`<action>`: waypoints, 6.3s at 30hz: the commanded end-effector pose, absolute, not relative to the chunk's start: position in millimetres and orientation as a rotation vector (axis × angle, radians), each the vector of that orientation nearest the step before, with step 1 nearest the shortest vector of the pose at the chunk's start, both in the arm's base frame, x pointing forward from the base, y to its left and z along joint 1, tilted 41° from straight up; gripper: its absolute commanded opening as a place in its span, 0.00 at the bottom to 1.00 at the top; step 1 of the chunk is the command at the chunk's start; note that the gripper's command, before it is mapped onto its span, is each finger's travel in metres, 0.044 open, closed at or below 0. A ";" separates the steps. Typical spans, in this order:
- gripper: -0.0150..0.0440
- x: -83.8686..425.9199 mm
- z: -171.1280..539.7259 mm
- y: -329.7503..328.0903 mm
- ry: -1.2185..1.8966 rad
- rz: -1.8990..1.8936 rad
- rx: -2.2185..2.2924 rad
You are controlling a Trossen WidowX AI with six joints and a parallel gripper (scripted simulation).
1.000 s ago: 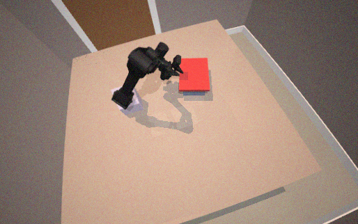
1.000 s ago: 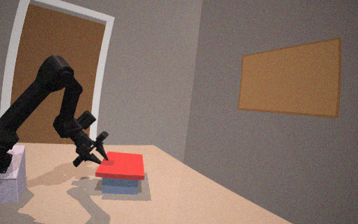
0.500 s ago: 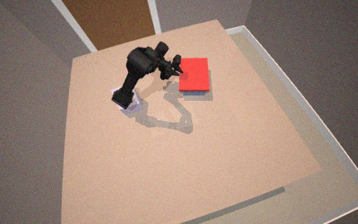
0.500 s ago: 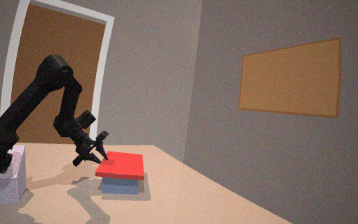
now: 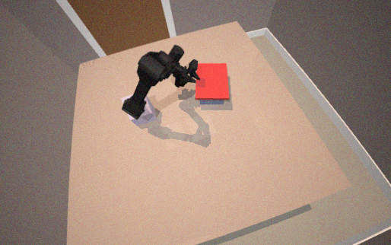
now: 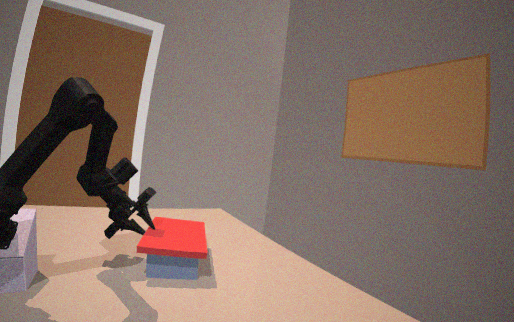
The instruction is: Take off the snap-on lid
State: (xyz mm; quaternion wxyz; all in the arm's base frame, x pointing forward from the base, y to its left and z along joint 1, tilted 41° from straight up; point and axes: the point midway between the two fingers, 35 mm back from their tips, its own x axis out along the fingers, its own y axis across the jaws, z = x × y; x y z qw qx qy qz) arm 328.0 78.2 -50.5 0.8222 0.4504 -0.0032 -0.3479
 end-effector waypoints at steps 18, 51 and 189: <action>0.25 327.2 -44.9 83.2 -0.013 -0.734 0.962; 0.25 328.2 -42.5 85.3 -0.011 -0.734 0.959; 0.25 358.1 24.7 126.0 -0.006 -0.733 0.961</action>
